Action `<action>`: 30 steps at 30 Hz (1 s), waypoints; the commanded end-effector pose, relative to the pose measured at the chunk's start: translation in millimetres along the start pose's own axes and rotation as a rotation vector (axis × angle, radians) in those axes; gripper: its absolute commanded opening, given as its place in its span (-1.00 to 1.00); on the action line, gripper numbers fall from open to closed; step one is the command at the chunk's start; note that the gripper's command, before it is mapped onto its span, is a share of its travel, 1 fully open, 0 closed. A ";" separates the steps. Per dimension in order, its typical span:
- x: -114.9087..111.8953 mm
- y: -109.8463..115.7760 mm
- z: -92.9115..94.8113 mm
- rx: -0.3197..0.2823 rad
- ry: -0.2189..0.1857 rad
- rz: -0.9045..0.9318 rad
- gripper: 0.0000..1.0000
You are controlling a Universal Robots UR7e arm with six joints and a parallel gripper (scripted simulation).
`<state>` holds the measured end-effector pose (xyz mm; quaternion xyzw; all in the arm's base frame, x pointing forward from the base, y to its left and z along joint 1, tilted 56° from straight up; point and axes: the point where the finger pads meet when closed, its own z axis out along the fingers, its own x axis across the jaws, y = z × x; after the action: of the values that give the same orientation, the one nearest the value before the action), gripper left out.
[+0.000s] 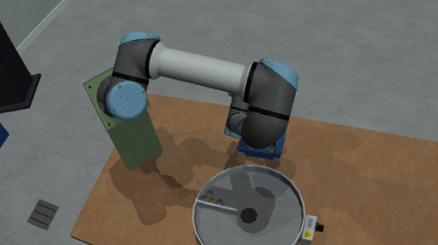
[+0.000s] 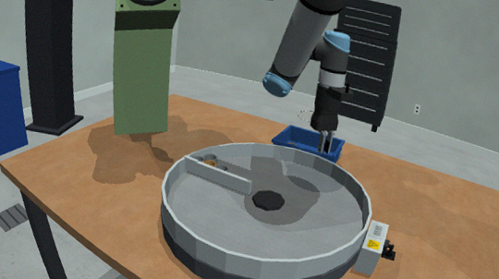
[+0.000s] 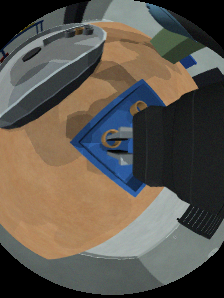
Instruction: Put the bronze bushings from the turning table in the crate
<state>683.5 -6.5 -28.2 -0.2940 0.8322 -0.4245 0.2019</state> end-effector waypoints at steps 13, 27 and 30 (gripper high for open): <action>-0.8 -0.1 -6.4 0.000 -0.001 0.000 -0.16; -0.8 -0.1 -57.9 0.000 -0.001 0.000 -0.16; -0.8 -0.1 -57.9 0.000 -0.001 0.000 -0.16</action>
<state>653.0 25.3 1.5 -0.2944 0.8318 -0.4247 0.2026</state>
